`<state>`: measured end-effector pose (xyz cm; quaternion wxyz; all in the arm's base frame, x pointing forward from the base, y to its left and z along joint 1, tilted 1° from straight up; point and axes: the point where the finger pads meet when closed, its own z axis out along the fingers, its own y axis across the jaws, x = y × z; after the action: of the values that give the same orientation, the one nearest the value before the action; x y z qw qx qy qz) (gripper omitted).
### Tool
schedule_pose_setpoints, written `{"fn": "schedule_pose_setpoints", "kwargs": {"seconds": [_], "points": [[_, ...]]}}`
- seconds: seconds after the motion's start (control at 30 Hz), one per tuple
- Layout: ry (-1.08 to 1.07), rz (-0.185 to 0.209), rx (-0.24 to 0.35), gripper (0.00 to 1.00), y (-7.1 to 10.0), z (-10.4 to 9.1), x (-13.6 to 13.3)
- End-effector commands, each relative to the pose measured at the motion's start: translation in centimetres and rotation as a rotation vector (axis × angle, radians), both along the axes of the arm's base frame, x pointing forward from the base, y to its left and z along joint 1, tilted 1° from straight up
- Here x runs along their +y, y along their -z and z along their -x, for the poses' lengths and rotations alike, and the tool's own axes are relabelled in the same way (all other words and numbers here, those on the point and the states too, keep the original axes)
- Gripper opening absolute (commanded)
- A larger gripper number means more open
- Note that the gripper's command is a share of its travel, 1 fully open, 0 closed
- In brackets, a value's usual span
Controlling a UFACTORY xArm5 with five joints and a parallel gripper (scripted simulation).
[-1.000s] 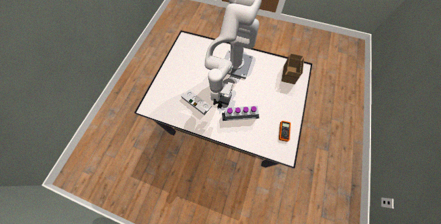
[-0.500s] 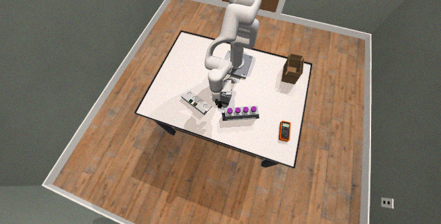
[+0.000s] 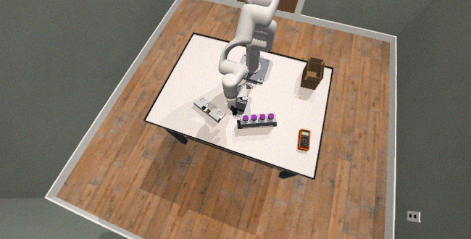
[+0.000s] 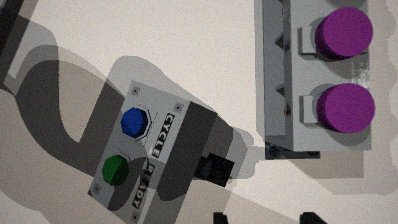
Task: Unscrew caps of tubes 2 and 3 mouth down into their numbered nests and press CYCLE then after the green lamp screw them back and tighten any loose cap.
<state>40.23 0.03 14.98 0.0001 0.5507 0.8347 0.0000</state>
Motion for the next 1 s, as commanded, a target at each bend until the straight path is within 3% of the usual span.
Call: {"fn": "schedule_pose_setpoints", "kwargs": {"seconds": [0.0, 0.5, 0.6, 0.97], "points": [[0.161, 0.008, -0.006, 0.46, -0.1, -0.1, 1.7], [0.758, 0.005, -0.008, 0.46, -0.1, 0.2, 8.3], [0.779, 0.006, -0.008, 0.46, -0.1, 0.3, 9.2], [0.779, 0.005, -0.007, 0.46, 0.0, 0.6, 16.1]]}}
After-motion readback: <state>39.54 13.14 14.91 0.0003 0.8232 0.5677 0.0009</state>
